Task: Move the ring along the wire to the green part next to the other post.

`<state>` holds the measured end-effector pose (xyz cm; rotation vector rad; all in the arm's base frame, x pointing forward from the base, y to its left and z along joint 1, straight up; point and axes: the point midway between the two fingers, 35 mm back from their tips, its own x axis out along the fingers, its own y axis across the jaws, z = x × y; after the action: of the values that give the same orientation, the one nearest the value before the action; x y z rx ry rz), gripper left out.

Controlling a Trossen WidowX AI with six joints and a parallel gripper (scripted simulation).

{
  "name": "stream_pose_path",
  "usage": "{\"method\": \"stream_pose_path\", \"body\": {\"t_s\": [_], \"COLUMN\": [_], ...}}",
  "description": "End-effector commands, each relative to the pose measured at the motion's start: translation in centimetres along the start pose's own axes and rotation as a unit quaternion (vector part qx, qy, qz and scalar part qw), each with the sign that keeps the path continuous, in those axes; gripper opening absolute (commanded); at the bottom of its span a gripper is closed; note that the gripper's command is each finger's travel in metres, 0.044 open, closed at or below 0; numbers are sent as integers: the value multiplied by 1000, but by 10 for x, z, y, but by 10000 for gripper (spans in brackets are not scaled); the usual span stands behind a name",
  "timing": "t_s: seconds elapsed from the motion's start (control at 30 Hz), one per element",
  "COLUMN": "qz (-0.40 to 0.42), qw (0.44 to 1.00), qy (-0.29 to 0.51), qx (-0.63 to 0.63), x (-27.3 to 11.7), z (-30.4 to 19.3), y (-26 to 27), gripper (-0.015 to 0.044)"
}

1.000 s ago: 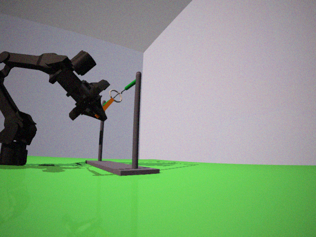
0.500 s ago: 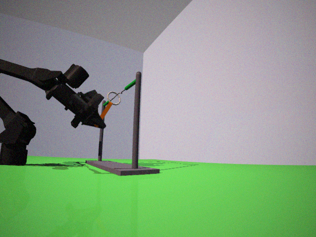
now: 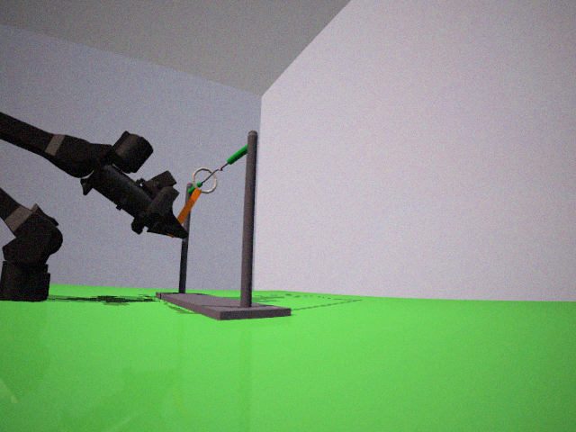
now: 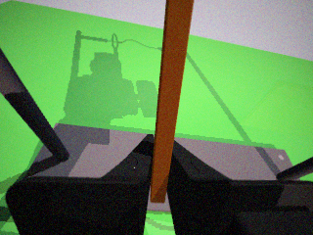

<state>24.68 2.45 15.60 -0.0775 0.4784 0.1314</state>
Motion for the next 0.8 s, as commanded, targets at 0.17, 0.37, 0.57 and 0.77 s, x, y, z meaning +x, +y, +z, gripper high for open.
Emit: {"method": "stream_pose_path", "body": {"t_s": [0.17,0.37,0.57,0.77], "qz": [0,1,1,2], "qw": [1000,999,999,999], "qy": [-3,-4,-5,-6], "qx": [27,32,34,34], "x": [1,1,1,2], "z": [-2,-1,-1,-1], "y": [16,23,29,35], "gripper": [-150,-150,-150,-150]}}
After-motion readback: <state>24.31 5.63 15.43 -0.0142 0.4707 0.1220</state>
